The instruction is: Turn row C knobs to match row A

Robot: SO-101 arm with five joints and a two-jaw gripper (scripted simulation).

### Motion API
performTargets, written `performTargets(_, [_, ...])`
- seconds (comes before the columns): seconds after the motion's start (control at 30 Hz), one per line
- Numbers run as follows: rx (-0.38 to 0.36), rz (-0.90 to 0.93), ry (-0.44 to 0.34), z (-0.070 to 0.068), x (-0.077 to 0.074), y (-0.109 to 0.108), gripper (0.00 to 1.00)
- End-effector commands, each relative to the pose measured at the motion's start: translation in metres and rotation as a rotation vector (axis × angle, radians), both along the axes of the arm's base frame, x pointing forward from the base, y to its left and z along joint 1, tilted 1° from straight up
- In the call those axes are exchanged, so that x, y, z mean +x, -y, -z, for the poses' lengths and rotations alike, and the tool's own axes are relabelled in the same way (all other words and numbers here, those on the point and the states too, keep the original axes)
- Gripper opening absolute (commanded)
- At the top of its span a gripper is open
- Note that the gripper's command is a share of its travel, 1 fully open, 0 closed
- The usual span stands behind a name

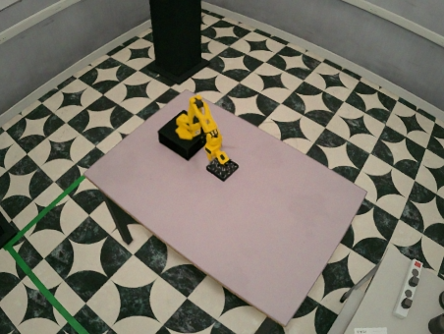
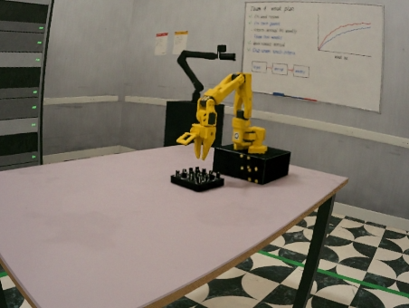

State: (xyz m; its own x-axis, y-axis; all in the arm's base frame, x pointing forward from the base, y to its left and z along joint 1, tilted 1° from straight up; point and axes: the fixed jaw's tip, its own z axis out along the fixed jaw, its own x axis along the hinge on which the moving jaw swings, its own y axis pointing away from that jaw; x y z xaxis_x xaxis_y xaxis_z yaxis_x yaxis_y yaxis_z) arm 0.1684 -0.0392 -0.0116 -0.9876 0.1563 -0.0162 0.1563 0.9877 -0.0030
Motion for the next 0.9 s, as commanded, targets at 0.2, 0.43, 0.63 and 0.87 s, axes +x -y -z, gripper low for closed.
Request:
performTargets(0.2, [0.003, -0.001, -0.008, -0.002, 0.025, 0.009, 0.10])
performTargets(0.43, [0.003, -0.001, -0.008, -0.001, 0.040, 0.013, 0.10])
performTargets(0.63, [0.003, -0.001, -0.008, 0.000, 0.049, 0.016, 0.10])
performTargets(0.87, [0.003, -0.001, -0.008, 0.000, 0.050, 0.016, 0.10])
